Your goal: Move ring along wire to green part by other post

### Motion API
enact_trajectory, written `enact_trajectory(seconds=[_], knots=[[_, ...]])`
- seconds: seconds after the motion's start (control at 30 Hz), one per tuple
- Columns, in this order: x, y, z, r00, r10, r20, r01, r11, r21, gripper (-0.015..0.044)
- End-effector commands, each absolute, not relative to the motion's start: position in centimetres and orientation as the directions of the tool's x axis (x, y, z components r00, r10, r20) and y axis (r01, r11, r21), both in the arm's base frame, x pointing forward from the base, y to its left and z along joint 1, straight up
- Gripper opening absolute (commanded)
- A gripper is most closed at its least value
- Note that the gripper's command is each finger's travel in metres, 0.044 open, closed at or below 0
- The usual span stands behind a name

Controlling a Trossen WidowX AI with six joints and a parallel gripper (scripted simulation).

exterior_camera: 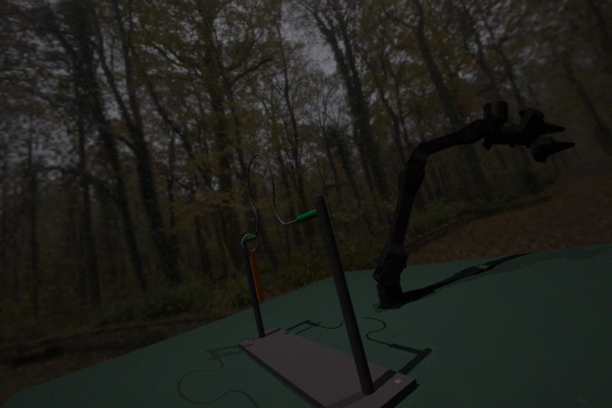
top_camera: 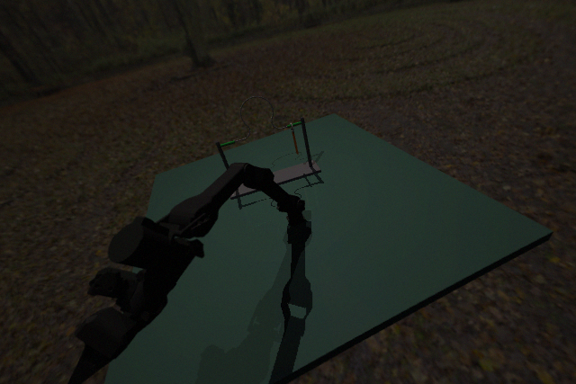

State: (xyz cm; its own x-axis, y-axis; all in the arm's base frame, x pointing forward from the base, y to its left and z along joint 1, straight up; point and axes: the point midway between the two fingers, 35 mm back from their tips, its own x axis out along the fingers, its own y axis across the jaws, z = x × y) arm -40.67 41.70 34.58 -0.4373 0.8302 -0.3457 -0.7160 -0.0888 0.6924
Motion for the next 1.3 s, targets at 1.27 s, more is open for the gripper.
enact_trajectory(seconds=[1.27], knots=[[-0.2,49.9,29.9,0.066,0.880,-0.471,-0.831,0.310,0.463,0.0160]])
